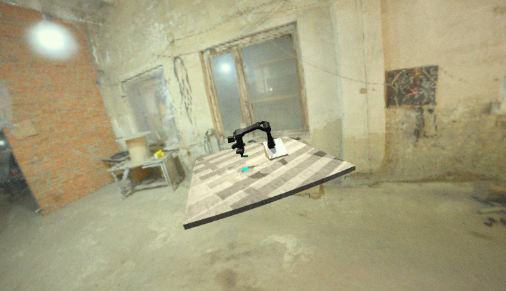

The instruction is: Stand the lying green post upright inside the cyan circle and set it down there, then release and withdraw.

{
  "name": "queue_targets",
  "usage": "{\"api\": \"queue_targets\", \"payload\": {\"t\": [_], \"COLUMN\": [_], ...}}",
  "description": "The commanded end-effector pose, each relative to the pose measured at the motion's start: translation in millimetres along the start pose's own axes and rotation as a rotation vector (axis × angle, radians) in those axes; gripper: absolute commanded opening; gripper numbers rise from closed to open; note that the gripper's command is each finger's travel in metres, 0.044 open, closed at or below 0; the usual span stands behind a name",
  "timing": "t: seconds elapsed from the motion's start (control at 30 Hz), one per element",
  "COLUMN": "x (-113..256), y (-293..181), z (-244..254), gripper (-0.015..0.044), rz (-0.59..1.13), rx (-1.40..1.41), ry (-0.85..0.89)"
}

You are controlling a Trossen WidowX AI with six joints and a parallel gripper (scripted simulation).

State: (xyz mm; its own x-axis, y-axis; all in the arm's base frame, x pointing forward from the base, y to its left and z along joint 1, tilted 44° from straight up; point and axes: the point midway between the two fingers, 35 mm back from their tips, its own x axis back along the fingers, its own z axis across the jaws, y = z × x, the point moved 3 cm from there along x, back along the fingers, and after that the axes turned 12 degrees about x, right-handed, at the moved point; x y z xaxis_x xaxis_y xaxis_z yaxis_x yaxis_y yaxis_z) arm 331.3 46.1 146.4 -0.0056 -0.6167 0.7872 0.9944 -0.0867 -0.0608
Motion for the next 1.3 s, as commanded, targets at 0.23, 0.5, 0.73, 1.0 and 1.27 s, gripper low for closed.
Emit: {"api": "queue_targets", "payload": {"t": [0.23, 0.5, 0.73, 1.0, 1.27], "x": [-7, -12, -16, -21, -25], "y": [-2, -3, -4, -4, -5], "z": [-1, -2, -3, -3, -3], "gripper": [0.0023, 0.0023, 0.0023, 0.0023, 0.0023], "rz": [-0.031, -0.056, -0.081, -0.112, -0.146], "rx": [0.018, 0.031, 0.041, 0.052, 0.062], "ry": [-0.065, -0.11, -0.148, -0.19, -0.229]}}
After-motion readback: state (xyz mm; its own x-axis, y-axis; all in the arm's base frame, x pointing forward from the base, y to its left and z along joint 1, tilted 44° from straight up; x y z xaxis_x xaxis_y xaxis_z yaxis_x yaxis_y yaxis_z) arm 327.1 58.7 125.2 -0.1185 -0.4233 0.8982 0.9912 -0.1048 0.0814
